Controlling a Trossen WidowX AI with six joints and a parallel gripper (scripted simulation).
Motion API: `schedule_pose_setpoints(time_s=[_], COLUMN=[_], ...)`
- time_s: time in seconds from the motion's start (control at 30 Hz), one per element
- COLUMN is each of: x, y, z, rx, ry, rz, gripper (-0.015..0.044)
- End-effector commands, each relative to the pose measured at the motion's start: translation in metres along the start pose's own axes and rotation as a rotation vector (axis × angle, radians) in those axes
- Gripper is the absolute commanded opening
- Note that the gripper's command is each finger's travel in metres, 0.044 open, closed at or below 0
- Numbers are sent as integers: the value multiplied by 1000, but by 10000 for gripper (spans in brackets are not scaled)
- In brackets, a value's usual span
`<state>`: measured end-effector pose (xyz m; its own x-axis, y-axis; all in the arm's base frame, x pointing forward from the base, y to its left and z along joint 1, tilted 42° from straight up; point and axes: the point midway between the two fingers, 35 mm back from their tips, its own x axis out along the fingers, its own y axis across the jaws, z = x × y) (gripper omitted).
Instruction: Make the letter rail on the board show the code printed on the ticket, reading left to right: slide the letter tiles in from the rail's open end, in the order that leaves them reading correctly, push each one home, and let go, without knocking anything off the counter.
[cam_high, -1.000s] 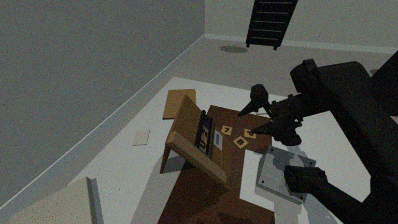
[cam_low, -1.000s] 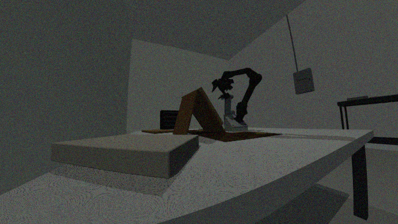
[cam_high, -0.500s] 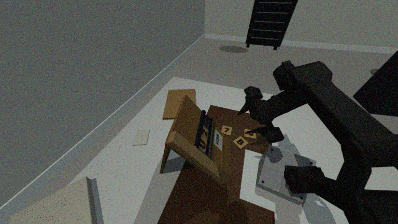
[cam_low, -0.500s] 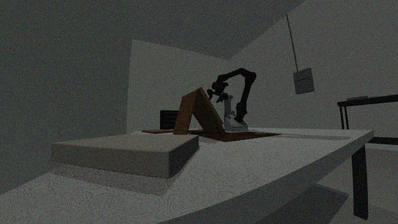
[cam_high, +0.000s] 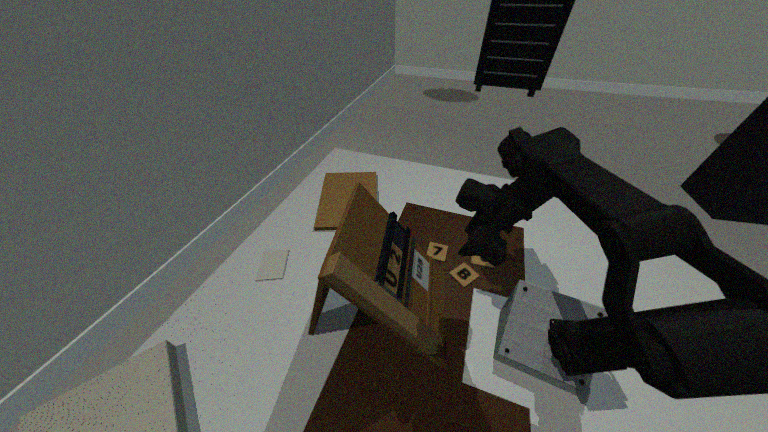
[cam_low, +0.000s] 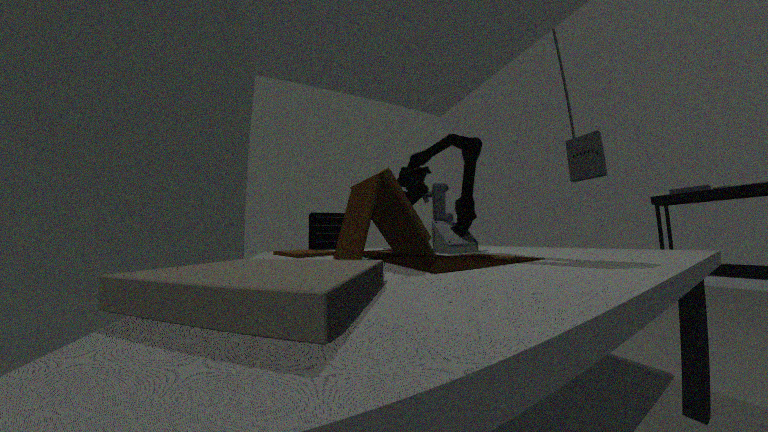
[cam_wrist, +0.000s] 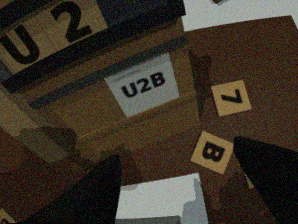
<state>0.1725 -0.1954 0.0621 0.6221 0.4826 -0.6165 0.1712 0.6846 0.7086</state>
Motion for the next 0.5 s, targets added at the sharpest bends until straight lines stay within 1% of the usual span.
schedule_pose_setpoints(time_s=[0.0,0.47], x=[49,89], y=[-39,-66], z=[-28,-54], rx=[815,1538], ry=[185,250], rz=[-102,-330], gripper=[340,340])
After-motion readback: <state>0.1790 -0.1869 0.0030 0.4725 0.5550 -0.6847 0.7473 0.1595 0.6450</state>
